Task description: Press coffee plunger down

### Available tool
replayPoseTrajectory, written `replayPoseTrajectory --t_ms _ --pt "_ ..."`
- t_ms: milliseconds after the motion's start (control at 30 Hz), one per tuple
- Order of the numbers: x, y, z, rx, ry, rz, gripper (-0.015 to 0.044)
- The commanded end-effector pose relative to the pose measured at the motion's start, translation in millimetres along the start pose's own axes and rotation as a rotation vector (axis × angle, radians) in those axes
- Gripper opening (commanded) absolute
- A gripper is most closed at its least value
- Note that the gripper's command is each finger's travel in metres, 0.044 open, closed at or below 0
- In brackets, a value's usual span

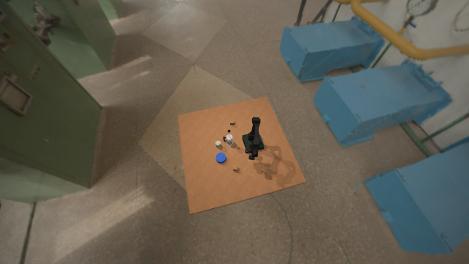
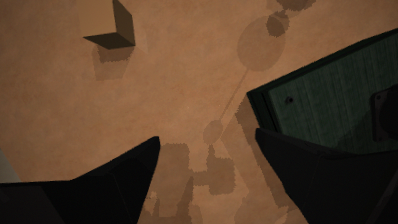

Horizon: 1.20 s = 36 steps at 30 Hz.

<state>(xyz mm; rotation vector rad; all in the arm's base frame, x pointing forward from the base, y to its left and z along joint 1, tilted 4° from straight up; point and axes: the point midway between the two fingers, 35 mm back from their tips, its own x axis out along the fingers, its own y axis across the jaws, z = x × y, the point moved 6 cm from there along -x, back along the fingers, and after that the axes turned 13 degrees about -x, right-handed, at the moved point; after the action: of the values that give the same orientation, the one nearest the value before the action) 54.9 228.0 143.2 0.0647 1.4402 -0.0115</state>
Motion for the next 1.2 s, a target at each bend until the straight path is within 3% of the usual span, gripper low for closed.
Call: replayPoseTrajectory --t_ms 0,267,600,800,1000,1167 --pt "0 0 1 -0.001 0.0 0.002 0.0426" --pt "-28 -18 67 -0.014 -0.069 0.131 0.044" --pt "-84 -93 151 -0.065 -0.356 0.22 0.044" --pt "-122 -152 171 -0.114 -0.576 0.144 0.044" --pt "-161 -209 164 -0.171 -0.778 -0.05 0.044" --pt "-175 -230 153 -0.195 -0.844 -0.162 0.044"
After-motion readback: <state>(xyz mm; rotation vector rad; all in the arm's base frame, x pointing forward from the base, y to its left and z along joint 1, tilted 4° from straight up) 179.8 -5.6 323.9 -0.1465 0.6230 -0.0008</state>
